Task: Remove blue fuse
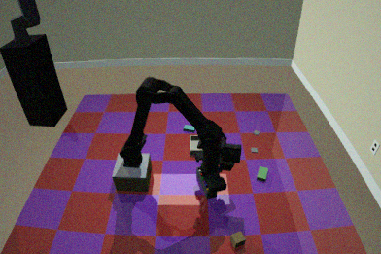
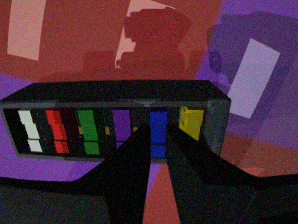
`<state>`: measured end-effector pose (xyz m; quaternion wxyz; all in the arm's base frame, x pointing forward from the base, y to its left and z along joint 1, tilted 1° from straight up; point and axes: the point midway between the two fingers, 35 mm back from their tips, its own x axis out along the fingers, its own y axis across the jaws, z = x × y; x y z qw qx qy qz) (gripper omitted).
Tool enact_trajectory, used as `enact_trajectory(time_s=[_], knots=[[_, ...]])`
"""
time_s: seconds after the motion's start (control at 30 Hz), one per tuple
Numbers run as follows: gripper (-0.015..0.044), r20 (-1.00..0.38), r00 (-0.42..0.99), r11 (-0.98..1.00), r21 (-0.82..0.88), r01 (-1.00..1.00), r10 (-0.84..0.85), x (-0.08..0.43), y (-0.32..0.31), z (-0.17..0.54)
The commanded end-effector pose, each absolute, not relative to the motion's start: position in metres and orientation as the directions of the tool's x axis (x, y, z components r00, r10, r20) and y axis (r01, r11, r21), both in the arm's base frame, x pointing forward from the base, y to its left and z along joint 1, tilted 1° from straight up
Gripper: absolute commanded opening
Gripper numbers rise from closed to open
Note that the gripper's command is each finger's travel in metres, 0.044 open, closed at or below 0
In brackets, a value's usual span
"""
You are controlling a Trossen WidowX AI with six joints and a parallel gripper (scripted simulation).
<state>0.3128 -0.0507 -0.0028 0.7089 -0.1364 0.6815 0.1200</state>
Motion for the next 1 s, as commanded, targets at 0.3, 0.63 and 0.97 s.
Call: enact_trajectory(time_s=[0.3,0.63,0.97], knots=[[0.0,-0.999,0.041,0.934,-0.03,-0.356,-0.016,0.313,-0.051,0.004],[0.0,-0.999,0.041,0.934,-0.03,-0.356,-0.017,0.313,-0.051,0.009],[0.0,-0.999,0.041,0.934,-0.031,-0.356,-0.017,0.312,-0.051,0.014]])
